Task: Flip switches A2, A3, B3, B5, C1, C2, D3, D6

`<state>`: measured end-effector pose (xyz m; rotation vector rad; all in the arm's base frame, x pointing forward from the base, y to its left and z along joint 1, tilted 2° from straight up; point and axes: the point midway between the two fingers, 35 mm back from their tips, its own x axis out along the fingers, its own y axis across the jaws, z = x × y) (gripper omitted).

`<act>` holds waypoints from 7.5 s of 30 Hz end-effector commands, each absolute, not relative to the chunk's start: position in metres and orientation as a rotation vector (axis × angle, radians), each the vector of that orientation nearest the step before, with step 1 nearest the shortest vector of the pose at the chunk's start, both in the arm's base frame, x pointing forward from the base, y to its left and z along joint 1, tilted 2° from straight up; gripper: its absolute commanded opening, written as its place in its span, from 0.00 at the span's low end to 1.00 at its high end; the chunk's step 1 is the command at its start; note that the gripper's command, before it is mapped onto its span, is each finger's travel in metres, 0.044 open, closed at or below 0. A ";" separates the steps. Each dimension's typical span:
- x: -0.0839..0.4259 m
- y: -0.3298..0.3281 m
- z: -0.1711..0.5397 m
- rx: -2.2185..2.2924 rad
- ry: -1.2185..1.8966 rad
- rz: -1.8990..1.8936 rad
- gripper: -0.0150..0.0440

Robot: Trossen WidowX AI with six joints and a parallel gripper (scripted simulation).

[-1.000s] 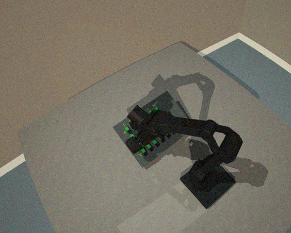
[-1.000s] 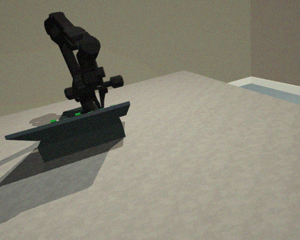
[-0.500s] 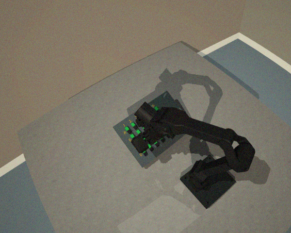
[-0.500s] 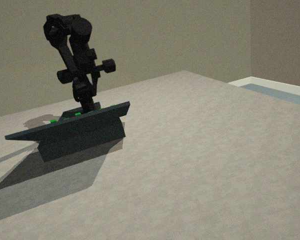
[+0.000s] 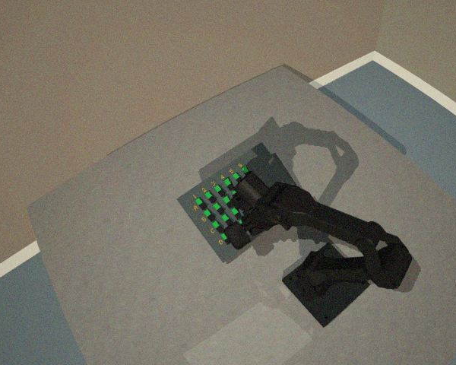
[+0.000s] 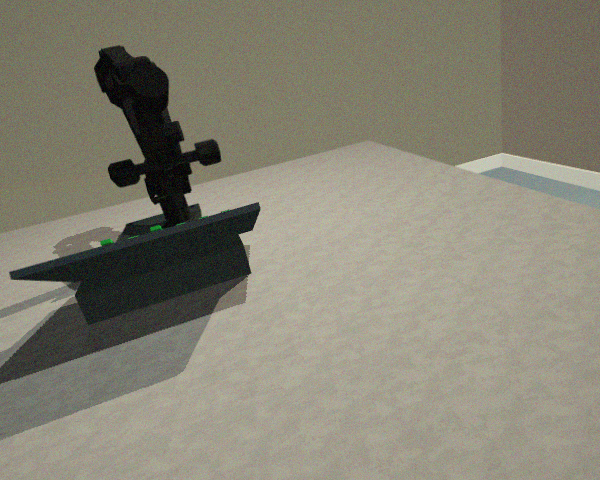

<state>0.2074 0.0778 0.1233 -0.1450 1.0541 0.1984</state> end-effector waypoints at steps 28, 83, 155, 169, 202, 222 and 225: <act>0.221 0.079 0.083 -0.148 1.057 0.202 0.25; 0.223 0.080 0.079 -0.148 1.056 0.202 0.25; 0.262 -0.016 0.098 -0.163 1.106 0.193 0.25; 0.263 -0.016 0.096 -0.163 1.106 0.193 0.25; 0.264 -0.016 0.093 -0.163 1.106 0.193 0.25; 0.265 -0.016 0.091 -0.163 1.106 0.193 0.25; 0.266 -0.016 0.091 -0.163 1.106 0.193 0.25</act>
